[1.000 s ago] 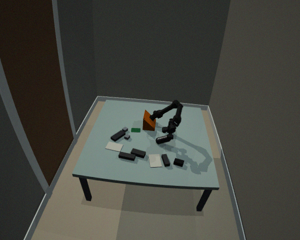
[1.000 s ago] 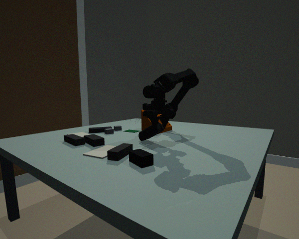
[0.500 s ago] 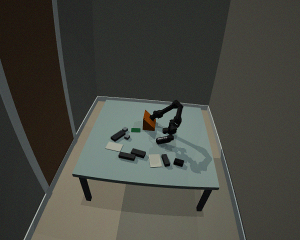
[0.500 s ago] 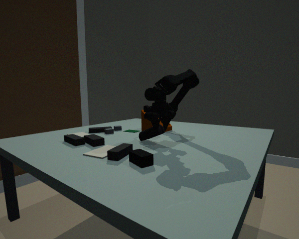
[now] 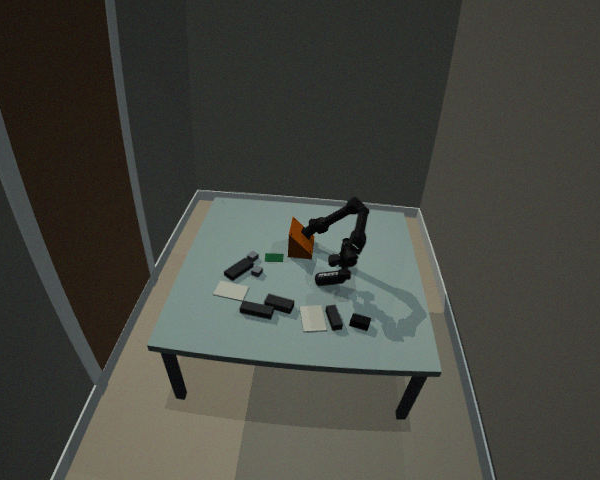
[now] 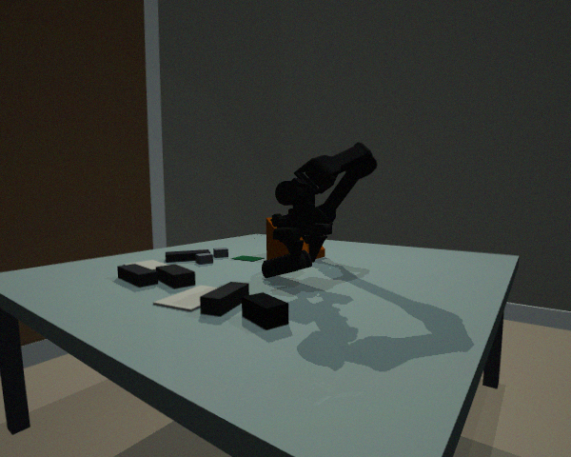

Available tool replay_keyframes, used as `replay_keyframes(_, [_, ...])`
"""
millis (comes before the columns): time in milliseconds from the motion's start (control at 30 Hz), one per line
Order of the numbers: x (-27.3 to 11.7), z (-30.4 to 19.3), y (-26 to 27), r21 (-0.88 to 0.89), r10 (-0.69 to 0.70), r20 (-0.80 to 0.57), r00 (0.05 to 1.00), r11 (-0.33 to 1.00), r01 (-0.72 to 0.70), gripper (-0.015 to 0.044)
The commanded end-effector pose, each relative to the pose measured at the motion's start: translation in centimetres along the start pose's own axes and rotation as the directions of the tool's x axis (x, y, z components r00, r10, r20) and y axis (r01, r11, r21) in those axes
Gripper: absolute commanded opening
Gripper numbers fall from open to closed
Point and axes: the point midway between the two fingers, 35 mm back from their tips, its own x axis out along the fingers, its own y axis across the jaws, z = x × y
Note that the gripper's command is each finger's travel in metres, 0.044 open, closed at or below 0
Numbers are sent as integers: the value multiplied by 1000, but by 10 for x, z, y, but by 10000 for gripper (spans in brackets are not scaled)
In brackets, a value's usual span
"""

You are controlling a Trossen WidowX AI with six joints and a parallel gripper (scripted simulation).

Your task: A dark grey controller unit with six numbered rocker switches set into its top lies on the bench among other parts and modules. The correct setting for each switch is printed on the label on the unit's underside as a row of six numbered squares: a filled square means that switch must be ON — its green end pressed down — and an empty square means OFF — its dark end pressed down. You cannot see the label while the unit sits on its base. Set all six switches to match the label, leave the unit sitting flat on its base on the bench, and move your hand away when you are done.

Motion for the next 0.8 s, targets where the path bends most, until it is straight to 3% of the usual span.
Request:
replay_keyframes(0, [5,3,-2,14,-7,10,1000,1000,6,338])
replay_keyframes(767, [23,3,-2,14,-6,9,1000,1000,6,336])
